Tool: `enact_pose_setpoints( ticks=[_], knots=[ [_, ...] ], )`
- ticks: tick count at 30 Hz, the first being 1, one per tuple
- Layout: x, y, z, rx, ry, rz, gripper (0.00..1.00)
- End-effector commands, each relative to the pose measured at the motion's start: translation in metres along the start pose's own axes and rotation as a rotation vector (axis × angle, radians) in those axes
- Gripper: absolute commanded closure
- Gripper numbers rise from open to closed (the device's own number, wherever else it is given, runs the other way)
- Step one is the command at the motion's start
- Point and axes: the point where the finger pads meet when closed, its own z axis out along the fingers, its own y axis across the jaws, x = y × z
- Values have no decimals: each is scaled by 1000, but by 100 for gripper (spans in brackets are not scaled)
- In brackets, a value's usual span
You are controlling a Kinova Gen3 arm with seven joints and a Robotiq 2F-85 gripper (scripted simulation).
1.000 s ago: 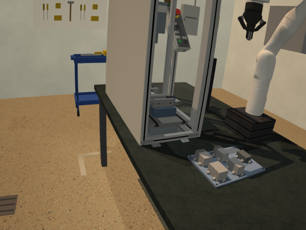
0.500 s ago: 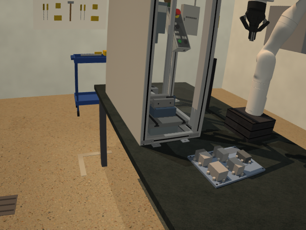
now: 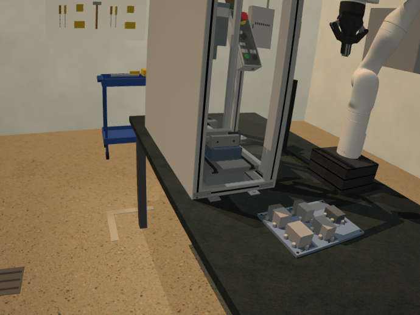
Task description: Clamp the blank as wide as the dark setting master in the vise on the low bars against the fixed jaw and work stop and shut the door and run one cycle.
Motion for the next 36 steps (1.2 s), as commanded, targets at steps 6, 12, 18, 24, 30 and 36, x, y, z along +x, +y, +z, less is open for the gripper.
enact_pose_setpoints(
  ticks=[6,12,18,24,30,36],
  knots=[
    [0,0,0,-1,3,-11,90],
    [0,0,0,-2,3,-240,90],
    [0,0,0,-2,3,-240,90],
    [0,0,0,-2,3,-286,90],
    [0,0,0,-2,2,-470,90],
    [0,0,0,-2,2,-470,90]
  ],
)
